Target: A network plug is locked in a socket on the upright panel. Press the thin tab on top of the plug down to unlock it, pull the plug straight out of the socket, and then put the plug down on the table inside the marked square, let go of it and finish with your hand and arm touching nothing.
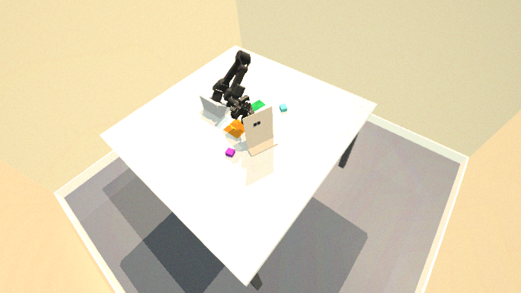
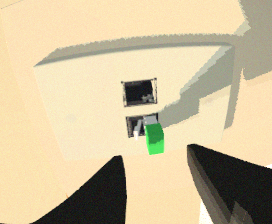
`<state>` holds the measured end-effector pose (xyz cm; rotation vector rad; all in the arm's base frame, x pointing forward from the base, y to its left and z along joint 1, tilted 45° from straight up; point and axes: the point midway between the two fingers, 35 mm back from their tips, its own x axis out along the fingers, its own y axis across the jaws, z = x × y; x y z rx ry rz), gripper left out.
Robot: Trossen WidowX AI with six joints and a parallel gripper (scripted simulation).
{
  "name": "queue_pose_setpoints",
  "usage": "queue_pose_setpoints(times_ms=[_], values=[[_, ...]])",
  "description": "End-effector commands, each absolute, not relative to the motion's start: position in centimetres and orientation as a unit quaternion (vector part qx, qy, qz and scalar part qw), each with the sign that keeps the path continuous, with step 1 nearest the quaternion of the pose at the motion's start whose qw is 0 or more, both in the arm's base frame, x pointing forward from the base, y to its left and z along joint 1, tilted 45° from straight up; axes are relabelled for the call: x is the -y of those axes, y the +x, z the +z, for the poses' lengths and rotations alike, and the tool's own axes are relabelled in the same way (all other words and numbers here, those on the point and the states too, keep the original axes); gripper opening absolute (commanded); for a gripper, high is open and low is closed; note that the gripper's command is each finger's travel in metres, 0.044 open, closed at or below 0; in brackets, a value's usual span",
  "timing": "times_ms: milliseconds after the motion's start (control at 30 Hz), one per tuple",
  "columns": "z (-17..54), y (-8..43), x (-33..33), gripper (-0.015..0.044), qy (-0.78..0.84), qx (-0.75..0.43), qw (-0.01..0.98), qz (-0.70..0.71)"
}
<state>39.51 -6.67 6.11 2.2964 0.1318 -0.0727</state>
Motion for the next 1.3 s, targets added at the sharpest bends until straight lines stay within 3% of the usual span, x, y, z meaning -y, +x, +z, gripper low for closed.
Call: queue_pose_setpoints(times_ms=[0, 400, 1267], values=[[6.0, 40.2, 6.8, 0.0156, 0.914, -0.05, 0.402, -0.027], [5.5, 41.7, 7.0, 0.0156, 0.918, -0.049, 0.392, -0.024], [5.5, 41.7, 7.0, 0.0, 0.918, -0.049, 0.392, -0.024]])
